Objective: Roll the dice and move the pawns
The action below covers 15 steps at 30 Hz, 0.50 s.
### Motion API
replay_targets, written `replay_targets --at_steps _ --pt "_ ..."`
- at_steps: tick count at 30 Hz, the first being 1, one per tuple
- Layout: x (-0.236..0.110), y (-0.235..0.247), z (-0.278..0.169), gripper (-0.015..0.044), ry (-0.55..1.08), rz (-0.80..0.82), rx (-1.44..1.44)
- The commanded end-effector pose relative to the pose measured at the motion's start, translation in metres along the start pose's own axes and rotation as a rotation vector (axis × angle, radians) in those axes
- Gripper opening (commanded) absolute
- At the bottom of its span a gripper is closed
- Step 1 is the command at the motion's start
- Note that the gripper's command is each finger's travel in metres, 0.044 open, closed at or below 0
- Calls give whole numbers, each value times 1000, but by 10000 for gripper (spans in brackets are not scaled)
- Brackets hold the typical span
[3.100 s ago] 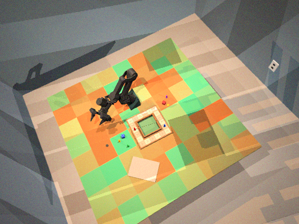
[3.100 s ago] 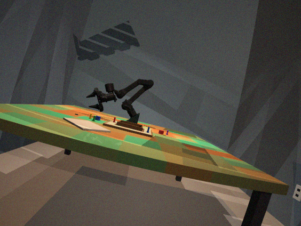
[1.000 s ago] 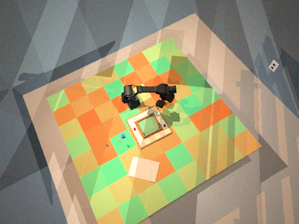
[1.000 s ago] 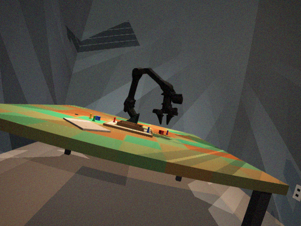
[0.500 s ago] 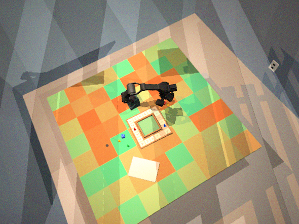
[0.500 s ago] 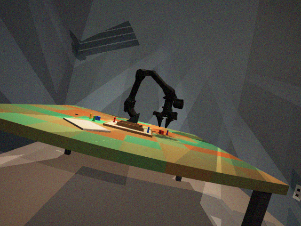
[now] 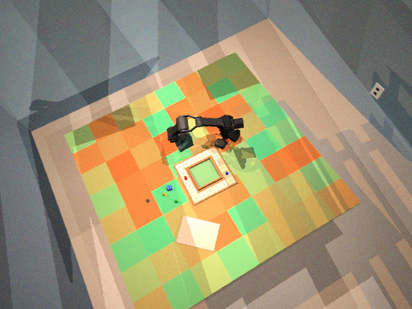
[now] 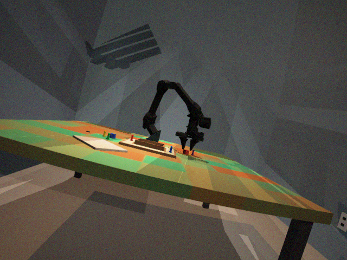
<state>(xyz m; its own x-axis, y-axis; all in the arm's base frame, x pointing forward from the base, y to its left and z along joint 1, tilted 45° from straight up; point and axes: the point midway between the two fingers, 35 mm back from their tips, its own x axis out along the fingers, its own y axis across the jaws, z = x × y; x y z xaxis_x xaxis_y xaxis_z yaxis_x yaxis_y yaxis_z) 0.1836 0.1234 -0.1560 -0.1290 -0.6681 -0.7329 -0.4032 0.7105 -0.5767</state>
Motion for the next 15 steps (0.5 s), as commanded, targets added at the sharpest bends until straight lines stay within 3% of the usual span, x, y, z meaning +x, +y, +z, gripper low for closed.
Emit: replay_targets --at_steps 1,7,13,15 --pt "9 -1 -1 275 5 -7 -6" --pt "17 -1 -2 275 5 -7 -6" --pt "17 -1 -2 118 5 -7 -6" --pt "17 -1 -2 104 5 -7 -6"
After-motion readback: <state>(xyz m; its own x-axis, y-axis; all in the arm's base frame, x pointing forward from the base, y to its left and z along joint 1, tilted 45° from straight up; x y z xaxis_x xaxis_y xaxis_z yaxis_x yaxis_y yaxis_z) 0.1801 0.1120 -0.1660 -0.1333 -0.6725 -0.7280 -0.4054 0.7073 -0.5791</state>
